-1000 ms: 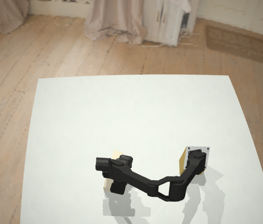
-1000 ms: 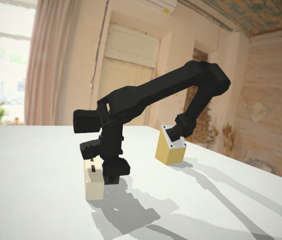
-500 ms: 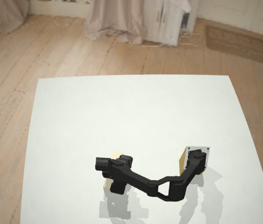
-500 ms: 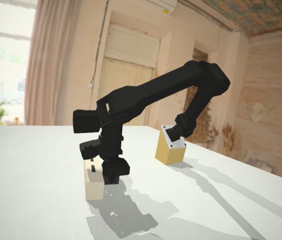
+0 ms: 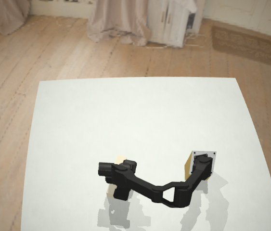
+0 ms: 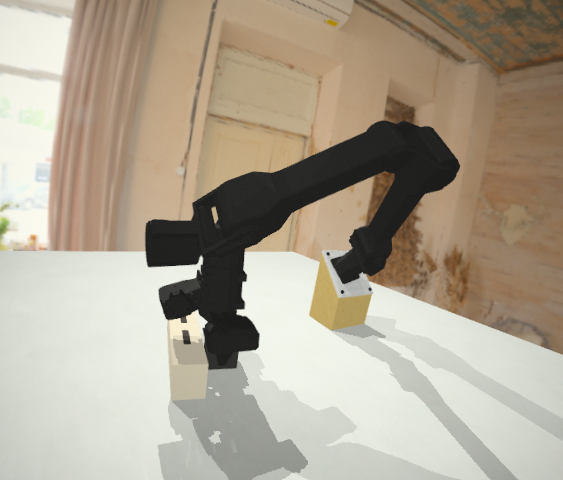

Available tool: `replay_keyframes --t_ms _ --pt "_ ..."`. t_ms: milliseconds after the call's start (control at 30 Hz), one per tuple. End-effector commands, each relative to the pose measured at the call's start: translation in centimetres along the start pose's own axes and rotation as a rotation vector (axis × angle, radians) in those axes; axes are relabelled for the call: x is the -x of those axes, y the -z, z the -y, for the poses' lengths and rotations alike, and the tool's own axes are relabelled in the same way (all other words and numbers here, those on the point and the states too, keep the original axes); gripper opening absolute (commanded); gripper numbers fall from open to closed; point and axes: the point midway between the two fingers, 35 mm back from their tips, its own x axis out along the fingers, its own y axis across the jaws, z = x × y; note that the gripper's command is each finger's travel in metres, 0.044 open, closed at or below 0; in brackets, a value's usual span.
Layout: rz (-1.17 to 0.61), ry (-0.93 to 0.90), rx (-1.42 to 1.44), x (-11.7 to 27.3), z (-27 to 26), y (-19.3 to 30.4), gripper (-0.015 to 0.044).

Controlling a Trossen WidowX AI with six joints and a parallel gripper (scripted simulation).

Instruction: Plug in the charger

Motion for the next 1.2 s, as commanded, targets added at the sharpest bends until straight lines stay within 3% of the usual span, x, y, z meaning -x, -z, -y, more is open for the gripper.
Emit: replay_keyframes --t_ms 0,1167 --pt "0.008 -0.005 0.011 0.24 -0.25 -0.28 0.0000" --pt "0.003 -0.002 0.005 -0.03 0.01 0.10 0.0000"
